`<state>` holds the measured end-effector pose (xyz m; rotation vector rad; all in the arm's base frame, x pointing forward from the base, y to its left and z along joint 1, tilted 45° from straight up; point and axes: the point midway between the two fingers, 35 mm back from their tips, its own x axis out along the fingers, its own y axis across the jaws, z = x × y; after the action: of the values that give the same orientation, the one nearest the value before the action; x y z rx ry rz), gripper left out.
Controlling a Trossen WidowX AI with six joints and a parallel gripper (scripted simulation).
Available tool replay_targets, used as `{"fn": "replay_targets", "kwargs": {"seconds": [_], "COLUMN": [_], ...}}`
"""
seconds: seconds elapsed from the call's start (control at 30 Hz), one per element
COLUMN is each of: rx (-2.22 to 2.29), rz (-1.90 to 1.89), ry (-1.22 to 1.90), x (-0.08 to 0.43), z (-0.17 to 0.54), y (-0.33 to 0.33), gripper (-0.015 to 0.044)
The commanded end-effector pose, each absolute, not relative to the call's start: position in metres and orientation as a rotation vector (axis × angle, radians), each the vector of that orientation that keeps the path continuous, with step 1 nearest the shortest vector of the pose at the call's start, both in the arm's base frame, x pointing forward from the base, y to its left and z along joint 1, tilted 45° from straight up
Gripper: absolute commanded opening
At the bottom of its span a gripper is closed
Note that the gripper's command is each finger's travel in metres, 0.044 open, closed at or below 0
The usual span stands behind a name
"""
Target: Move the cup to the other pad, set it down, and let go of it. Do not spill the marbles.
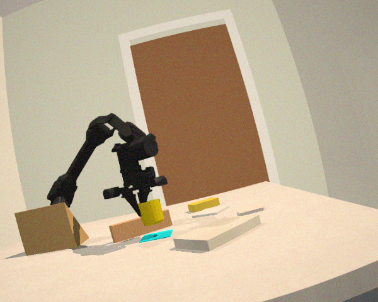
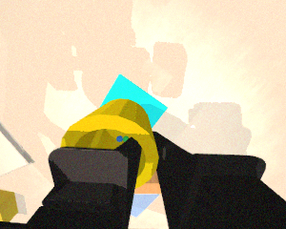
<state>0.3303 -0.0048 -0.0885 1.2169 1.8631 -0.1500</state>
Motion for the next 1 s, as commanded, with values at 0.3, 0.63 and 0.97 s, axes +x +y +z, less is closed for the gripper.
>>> {"fn": "replay_targets", "kwargs": {"seconds": [0.3, 0.63, 0.97], "rx": [1.228, 1.218, 1.218], "rz": [-0.154, -0.149, -0.149], "ry": [1.873, 1.868, 1.868], "x": [0.324, 0.324, 0.324], "z": [-0.109, -0.111, -0.111], "y": [0.012, 0.016, 0.016], "gripper": [0.0000, 0.0000, 0.0000]}}
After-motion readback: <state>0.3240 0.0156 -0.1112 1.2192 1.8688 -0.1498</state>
